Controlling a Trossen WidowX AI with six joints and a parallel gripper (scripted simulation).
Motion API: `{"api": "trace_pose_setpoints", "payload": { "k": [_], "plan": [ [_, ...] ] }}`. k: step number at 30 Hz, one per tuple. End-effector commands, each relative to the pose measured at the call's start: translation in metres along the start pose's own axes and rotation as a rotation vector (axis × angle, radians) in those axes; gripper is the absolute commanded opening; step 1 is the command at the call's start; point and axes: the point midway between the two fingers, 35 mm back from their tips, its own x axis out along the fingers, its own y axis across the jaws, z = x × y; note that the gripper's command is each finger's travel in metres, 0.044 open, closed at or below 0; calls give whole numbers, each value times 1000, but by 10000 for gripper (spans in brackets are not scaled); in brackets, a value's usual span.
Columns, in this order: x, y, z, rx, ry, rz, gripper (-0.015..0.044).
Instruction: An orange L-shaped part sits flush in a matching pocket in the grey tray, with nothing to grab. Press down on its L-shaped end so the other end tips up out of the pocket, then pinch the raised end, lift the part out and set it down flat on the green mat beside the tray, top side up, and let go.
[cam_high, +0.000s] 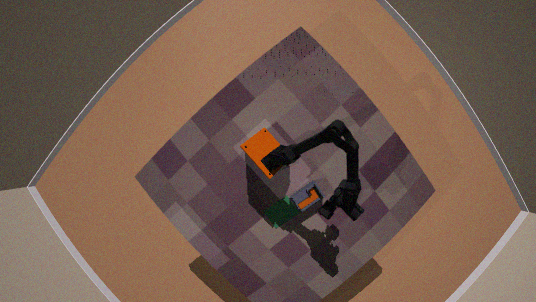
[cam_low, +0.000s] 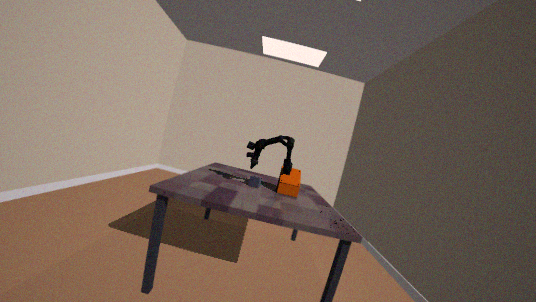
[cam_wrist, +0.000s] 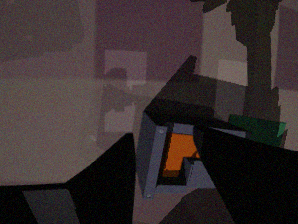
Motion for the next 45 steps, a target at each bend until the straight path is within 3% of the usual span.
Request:
{"api": "trace_pose_setpoints", "payload": {
  "k": [1,8,16,45],
  "plan": [
    [7,-13,-52,274,157,92,180],
    [9,-13,-52,274,157,91,180],
    [78,-4,-62,275,157,94,180],
    [115,0,-68,275,157,96,180]
  ]
}}
